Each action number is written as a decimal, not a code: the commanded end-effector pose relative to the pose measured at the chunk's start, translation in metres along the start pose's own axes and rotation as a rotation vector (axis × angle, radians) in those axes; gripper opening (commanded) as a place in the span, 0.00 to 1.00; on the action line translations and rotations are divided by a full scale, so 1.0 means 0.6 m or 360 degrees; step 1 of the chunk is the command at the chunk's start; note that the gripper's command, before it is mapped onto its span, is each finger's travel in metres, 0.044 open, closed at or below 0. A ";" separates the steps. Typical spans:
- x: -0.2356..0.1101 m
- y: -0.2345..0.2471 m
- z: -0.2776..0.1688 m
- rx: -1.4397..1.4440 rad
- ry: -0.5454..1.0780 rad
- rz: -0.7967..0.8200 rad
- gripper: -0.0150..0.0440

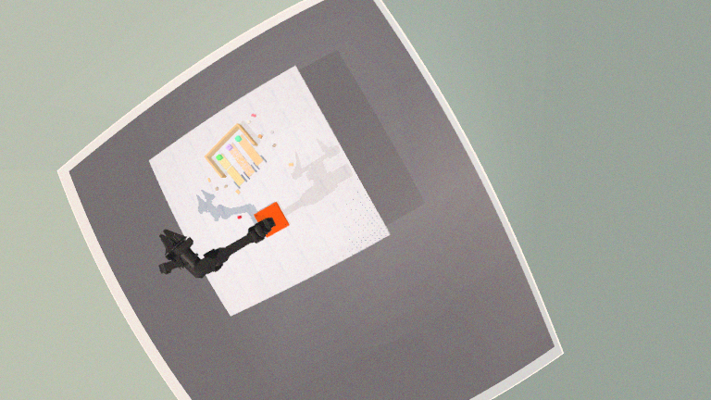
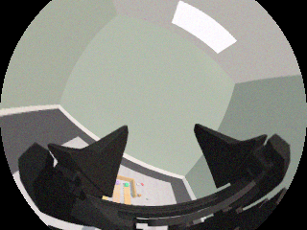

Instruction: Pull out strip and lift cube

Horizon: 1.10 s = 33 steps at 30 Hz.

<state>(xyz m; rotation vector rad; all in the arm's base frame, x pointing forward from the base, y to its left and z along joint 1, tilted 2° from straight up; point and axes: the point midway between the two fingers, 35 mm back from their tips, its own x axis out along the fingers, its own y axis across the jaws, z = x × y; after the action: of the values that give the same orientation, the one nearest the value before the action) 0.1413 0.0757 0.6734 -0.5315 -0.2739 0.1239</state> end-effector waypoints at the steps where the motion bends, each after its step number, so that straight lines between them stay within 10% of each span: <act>1: 0.001 0.002 0.000 -0.0002 -0.0003 -0.0005 0.93; 16: 0.106 0.179 -0.082 -0.0186 -0.0071 -0.0093 0.93; 33: 0.194 0.293 -0.484 0.0120 0.0618 0.0202 0.93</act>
<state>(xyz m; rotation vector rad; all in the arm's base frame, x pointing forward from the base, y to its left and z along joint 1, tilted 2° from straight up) 0.3161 0.1355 0.4195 -0.5817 0.0112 0.1506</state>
